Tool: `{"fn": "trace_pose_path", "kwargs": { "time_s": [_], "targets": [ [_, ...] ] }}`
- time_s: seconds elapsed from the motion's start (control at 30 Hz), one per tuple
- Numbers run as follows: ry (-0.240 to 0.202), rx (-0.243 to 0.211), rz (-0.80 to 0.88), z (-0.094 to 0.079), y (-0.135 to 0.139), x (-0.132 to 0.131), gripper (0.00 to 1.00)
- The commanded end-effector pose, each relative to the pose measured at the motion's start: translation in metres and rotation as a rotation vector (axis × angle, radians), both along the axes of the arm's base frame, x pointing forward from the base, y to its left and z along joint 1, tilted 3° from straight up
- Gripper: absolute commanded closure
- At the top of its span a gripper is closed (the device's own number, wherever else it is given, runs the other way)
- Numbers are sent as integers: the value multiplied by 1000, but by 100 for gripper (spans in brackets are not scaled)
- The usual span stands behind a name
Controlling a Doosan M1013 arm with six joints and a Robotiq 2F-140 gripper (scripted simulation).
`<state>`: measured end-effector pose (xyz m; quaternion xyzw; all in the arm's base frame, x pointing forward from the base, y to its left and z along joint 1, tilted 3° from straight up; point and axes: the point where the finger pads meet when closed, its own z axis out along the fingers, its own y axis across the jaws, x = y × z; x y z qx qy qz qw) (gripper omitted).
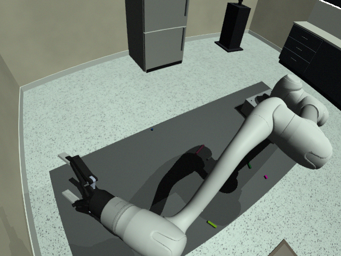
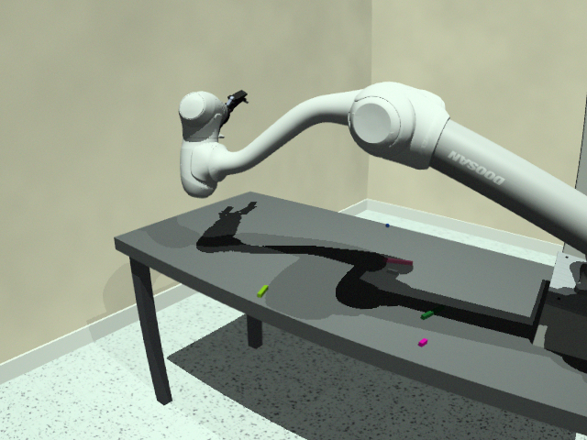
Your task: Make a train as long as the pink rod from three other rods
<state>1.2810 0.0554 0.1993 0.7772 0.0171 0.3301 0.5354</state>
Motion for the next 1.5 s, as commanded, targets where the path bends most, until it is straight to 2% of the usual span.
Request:
{"fn": "trace_pose_path", "kwargs": {
  "time_s": [0.0, 0.57, 0.7, 0.83, 0.93, 1.03, 1.1, 1.13, 1.17, 1.47],
  "targets": [
    [0, 0, 0, 0, 0, 0, 0],
    [0, 0, 0, 0, 0, 0, 0],
    [13, 12, 8, -3, 4, -2, 0],
    [65, 59, 38, -18, 21, -14, 0],
    [136, 125, 76, -38, 45, -37, 0],
    [182, 170, 99, -51, 60, -56, 0],
    [182, 170, 99, -51, 60, -56, 0],
    [215, 203, 115, -60, 71, -72, 0],
    [229, 217, 121, -64, 76, -80, 0],
    [334, 330, 163, -94, 110, -149, 0]
  ]
}}
